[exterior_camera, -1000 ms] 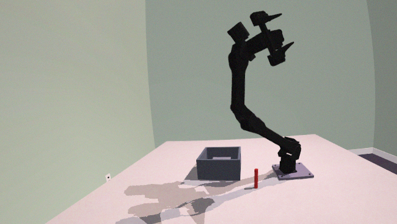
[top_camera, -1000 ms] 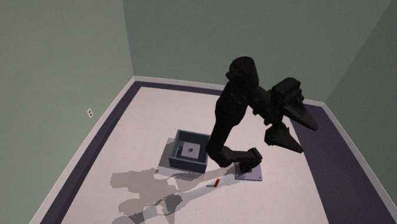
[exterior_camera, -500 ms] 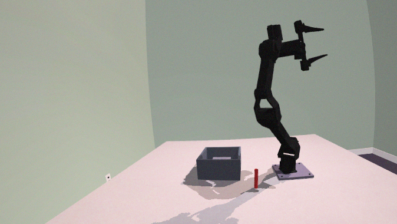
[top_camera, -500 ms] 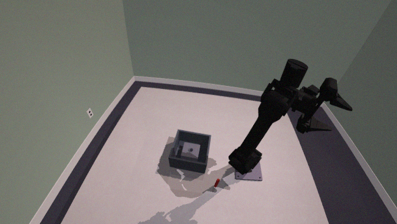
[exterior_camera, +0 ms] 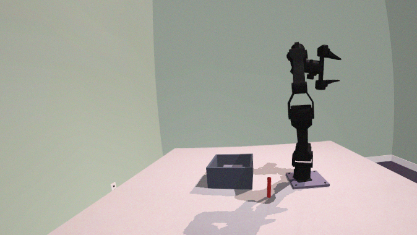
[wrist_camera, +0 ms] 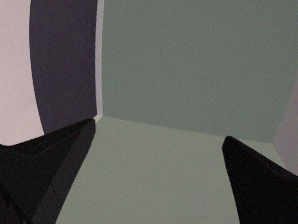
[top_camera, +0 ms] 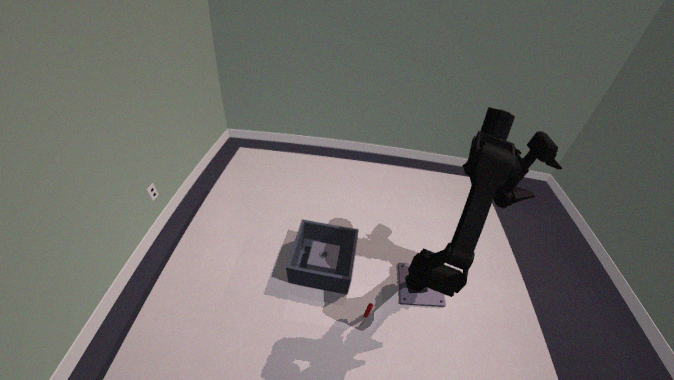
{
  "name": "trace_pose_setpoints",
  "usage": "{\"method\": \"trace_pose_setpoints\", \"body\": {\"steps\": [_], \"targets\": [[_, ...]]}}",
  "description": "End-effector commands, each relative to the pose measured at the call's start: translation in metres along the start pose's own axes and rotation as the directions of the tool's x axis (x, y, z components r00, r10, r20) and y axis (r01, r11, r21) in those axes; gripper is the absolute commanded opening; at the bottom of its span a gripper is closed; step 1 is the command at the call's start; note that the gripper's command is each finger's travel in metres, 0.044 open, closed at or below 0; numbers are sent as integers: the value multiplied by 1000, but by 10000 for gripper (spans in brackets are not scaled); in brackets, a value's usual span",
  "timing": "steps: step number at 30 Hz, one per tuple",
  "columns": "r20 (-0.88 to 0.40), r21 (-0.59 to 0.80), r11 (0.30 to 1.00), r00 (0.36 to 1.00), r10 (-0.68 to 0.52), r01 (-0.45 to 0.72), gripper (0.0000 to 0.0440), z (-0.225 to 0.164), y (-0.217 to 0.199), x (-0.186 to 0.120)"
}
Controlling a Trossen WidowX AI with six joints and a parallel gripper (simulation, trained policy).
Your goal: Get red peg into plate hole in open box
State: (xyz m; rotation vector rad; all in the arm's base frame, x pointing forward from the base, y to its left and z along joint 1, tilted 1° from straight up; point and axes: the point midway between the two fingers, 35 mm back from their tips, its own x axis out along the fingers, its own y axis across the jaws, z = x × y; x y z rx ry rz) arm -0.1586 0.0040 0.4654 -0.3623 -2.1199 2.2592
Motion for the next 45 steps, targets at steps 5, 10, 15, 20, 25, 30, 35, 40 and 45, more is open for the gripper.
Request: {"method": "trace_pose_setpoints", "body": {"steps": [5, 10, 15, 20, 25, 30, 35, 40, 45], "targets": [[210, -83, 989, 968, 137, -122, 440, 69, 48, -2], [326, -146, 970, 916, 234, -196, 440, 106, 82, -18], [421, -217, 939, 842, 336, -266, 440, 137, 119, -43], [488, -292, 899, 757, 434, -327, 440, 158, 155, -76], [529, -362, 852, 669, 522, -378, 440, 167, 189, -113], [550, -430, 799, 580, 601, -420, 440, 166, 220, -151], [556, -491, 739, 487, 674, -462, 440, 155, 247, -190], [545, -546, 676, 402, 736, -496, 440, 136, 269, -225], [520, -599, 608, 324, 790, -522, 440, 109, 287, -255]]}}
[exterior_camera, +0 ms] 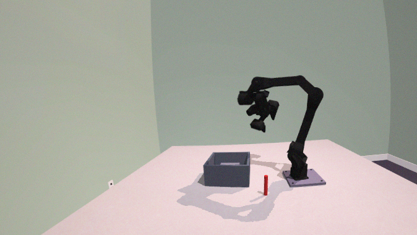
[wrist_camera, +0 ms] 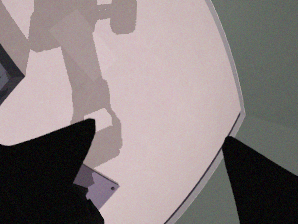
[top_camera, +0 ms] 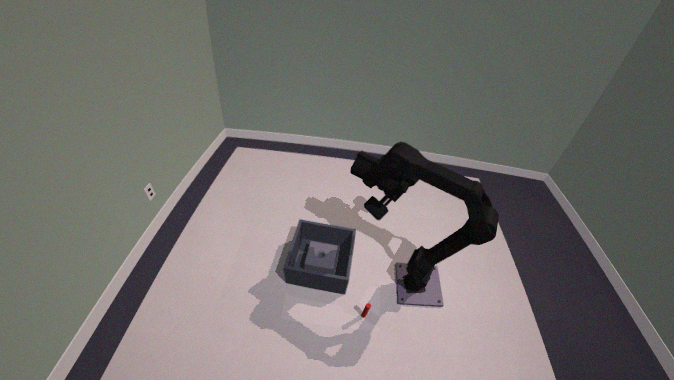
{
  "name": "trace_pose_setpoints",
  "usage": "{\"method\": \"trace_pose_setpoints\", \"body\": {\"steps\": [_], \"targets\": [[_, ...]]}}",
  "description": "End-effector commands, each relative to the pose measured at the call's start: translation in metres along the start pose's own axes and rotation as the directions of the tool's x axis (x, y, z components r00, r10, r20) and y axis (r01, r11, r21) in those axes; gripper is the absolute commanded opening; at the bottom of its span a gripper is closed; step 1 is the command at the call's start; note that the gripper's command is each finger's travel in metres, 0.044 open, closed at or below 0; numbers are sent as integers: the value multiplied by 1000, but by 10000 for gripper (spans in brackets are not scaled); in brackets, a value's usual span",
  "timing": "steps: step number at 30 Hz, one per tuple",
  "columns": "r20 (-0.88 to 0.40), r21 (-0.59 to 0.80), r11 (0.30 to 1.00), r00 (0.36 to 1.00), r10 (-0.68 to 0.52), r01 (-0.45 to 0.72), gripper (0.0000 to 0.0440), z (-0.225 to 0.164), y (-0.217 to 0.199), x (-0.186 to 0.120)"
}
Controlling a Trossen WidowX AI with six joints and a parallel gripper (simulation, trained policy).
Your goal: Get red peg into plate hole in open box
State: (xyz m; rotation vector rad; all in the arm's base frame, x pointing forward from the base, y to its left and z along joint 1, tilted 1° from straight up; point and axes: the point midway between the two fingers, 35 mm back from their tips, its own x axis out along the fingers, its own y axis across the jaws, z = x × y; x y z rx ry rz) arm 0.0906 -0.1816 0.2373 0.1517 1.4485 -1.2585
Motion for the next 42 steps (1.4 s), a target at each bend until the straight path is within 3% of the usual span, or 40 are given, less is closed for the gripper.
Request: {"method": "trace_pose_setpoints", "body": {"steps": [1, 13, 26, 42], "targets": [[11, -12, 997, 997, 70, -70, 440, 1, 33, -7], [41, -40, 961, 961, 274, -272, 440, -19, 126, -47], [-24, -46, 905, 907, 421, -422, 440, -82, 202, -86], [-86, -38, 867, 866, 492, -496, 440, -161, 262, -81]]}}
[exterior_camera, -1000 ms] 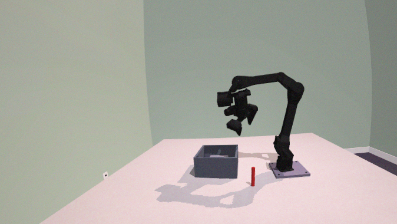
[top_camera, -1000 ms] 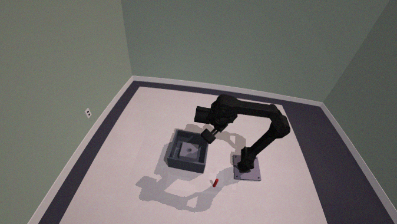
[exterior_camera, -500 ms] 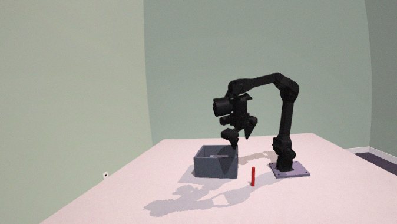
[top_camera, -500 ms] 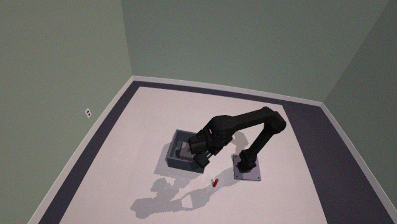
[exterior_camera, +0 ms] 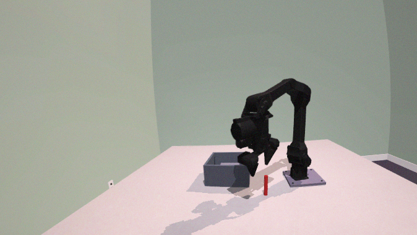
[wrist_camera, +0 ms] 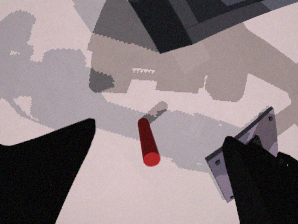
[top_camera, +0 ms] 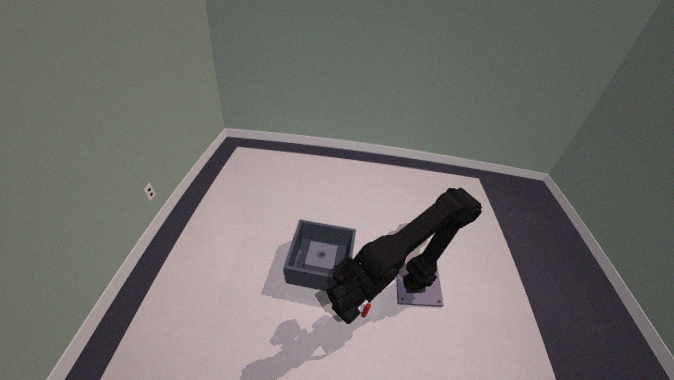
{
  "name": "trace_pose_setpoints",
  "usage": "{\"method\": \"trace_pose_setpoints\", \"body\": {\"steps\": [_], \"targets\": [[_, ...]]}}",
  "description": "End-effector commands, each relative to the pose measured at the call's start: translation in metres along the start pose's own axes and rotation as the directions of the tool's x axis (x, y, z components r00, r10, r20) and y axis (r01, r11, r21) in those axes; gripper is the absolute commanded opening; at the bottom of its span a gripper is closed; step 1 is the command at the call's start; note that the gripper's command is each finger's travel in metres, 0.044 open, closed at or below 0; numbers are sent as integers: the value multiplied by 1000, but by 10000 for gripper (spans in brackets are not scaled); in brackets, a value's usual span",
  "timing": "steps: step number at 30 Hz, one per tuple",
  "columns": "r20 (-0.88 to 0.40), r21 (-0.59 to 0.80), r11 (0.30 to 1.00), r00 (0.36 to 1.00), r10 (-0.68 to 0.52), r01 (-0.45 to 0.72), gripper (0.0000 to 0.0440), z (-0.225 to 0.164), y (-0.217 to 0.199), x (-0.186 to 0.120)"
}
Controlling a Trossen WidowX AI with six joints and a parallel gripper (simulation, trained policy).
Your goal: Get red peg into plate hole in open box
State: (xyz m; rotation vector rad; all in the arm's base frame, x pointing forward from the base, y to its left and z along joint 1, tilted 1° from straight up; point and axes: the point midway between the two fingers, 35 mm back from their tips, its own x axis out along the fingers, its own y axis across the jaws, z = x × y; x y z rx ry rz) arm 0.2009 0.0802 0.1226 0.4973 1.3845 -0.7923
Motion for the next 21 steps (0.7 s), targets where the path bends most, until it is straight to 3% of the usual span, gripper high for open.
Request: {"method": "trace_pose_setpoints", "body": {"steps": [1, 14, 21], "targets": [[-6, 2, 1000, 1000, 5, -5, 440, -14, 7, 16], [41, -30, 999, 998, 41, -40, 429, -29, 18, 65], [21, -52, 999, 1000, 11, -10, 263, -34, 14, 82]]}}
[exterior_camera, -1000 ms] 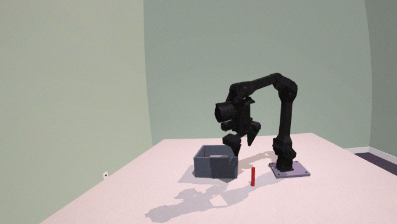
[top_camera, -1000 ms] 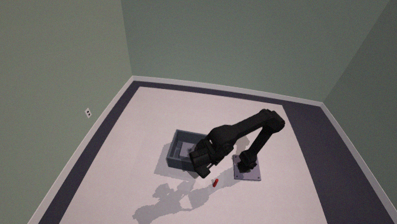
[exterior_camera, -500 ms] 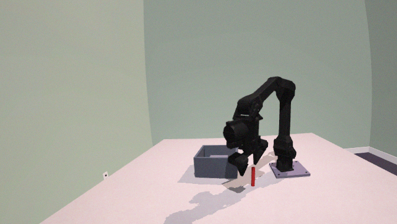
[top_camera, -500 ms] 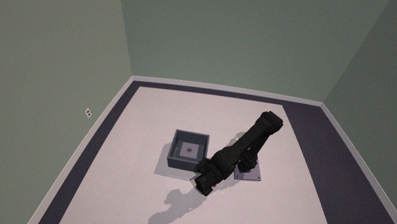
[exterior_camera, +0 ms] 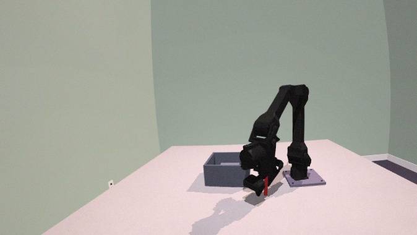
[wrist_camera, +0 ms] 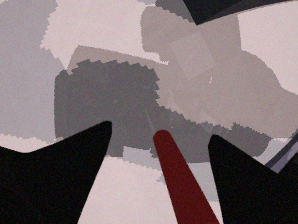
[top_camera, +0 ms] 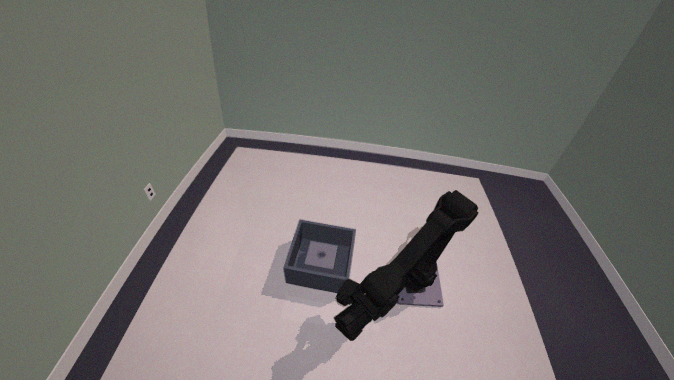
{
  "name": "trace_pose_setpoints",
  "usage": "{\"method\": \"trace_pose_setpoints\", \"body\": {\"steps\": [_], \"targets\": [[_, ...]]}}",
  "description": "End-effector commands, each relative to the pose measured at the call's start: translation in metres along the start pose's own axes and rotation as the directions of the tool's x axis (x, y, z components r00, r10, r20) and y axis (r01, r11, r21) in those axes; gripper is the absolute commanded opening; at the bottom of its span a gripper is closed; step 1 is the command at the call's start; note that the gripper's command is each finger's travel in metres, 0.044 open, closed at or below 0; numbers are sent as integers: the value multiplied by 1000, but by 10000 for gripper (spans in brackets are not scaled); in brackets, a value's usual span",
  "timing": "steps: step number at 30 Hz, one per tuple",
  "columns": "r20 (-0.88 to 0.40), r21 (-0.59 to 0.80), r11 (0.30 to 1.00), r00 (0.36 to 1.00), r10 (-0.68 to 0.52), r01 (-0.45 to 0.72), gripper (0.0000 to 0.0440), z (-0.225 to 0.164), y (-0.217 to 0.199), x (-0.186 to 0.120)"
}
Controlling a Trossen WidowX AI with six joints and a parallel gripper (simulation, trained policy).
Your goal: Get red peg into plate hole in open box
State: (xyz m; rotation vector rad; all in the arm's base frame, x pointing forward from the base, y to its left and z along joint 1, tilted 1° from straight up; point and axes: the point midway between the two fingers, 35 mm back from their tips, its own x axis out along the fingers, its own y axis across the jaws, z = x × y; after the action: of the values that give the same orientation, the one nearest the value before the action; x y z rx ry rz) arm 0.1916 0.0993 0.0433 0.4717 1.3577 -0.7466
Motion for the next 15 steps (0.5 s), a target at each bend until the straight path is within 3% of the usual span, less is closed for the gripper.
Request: {"method": "trace_pose_setpoints", "body": {"steps": [1, 10, 15], "targets": [[-14, -14, 1000, 1000, -22, 22, 236, -3, -3, 9], [-35, -12, 998, 997, -65, 65, 7, -3, -8, 14], [33, -19, 998, 998, -55, 56, 0, 16, -10, -4]]}}
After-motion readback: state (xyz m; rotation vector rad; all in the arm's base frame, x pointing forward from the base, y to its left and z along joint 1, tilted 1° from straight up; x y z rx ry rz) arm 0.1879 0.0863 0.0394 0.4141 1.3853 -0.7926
